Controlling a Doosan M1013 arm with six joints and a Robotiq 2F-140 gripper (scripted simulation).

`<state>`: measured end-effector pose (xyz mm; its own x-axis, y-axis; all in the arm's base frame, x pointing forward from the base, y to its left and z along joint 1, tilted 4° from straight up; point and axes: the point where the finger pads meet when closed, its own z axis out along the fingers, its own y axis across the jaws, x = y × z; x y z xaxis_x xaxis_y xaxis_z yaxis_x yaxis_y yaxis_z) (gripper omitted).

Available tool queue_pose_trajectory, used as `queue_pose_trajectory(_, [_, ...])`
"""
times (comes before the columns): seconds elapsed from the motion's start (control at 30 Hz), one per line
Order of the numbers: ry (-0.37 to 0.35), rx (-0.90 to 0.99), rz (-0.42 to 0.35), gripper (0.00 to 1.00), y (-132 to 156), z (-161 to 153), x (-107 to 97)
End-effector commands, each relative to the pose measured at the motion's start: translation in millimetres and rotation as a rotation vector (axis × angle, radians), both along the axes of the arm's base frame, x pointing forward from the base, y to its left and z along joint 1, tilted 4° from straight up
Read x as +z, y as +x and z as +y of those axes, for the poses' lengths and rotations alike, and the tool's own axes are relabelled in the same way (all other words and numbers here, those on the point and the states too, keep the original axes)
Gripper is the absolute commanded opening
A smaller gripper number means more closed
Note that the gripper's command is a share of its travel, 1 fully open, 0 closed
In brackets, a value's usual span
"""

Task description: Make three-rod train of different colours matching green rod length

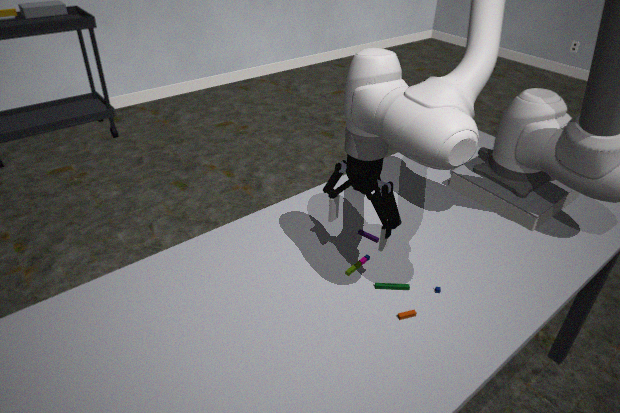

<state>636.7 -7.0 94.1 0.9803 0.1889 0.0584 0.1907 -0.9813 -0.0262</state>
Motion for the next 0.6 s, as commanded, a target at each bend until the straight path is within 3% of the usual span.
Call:
queue_pose_trajectory(0.0, [0.0, 0.0, 0.0, 1.0, 0.0, 0.0, 0.7])
queue_pose_trajectory(0.27, [0.0, 0.0, 0.0, 1.0, -0.6, -0.4, 11.5])
queue_pose_trajectory(0.57, [0.0, 0.0, 0.0, 1.0, -2.7, -1.8, 50.5])
